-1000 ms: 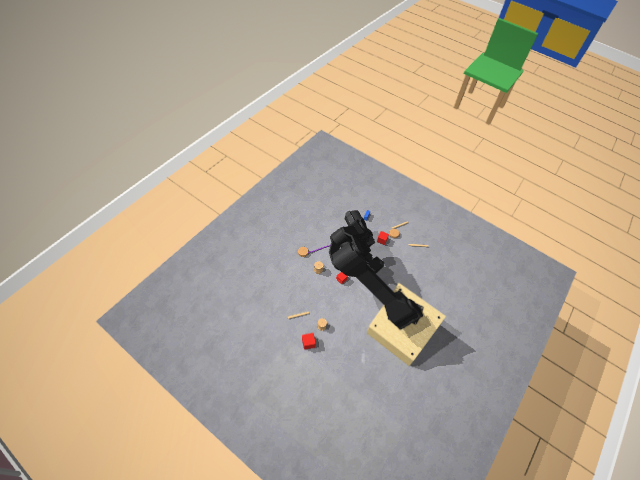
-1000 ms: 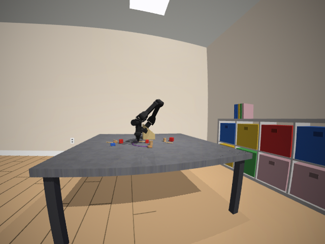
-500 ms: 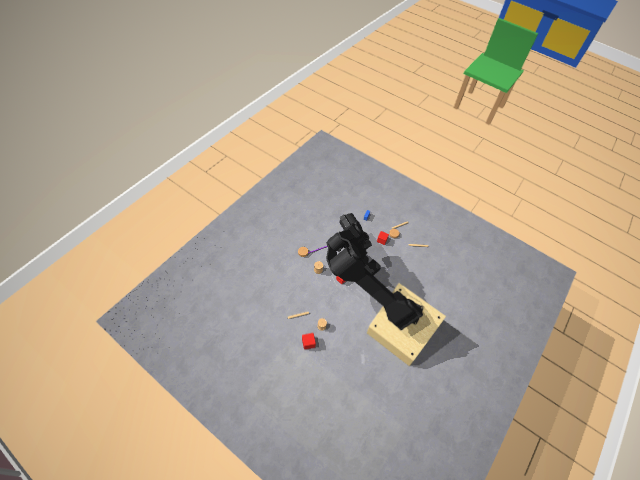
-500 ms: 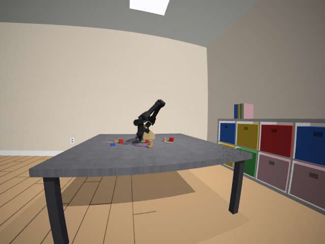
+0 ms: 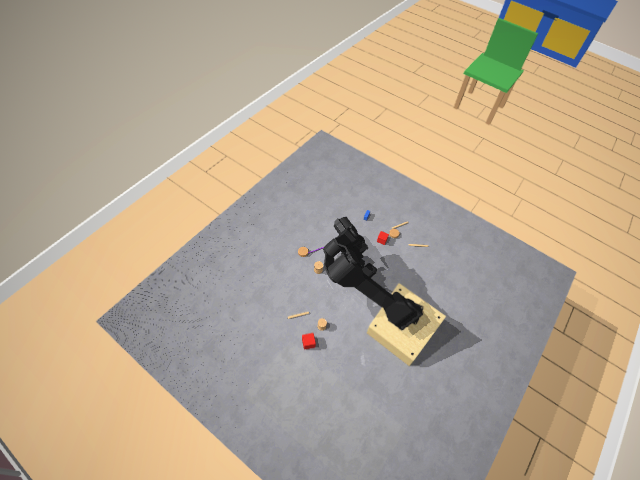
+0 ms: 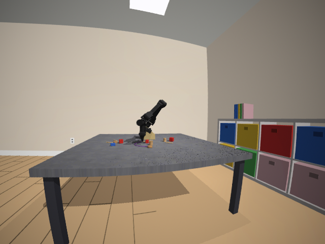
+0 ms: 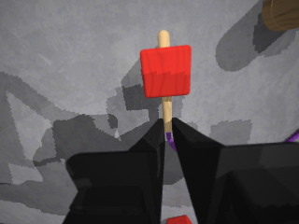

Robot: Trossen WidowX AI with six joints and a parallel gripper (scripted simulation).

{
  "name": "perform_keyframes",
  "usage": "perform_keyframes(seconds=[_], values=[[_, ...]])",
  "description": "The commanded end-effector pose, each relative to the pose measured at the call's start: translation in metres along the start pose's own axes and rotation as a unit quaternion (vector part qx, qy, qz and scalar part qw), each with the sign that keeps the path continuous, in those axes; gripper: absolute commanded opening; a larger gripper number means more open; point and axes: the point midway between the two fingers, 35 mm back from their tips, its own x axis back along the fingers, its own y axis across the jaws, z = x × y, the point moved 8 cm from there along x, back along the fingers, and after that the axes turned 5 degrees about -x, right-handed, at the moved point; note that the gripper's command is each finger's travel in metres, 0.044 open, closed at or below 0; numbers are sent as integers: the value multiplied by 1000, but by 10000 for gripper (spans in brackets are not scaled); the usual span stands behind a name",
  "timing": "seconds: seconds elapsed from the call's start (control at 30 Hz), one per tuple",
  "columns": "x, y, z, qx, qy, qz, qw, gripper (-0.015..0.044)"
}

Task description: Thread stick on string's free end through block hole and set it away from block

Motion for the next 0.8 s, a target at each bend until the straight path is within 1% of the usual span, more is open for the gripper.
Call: perform_keyframes(seconds=[0.0, 0.33, 0.5, 0.6, 0.67, 0.77], values=[[-1, 3, -6, -2, -2, -2, 1000, 0], [-1, 4, -17, -2, -2, -2, 1000, 0], [0, 1, -15, 0, 0, 0, 1000, 124], [2, 1, -15, 0, 0, 0, 1000, 124], [22, -1, -14, 0, 1, 0, 1000, 124], [70, -1, -14, 0, 2, 0, 1000, 124]])
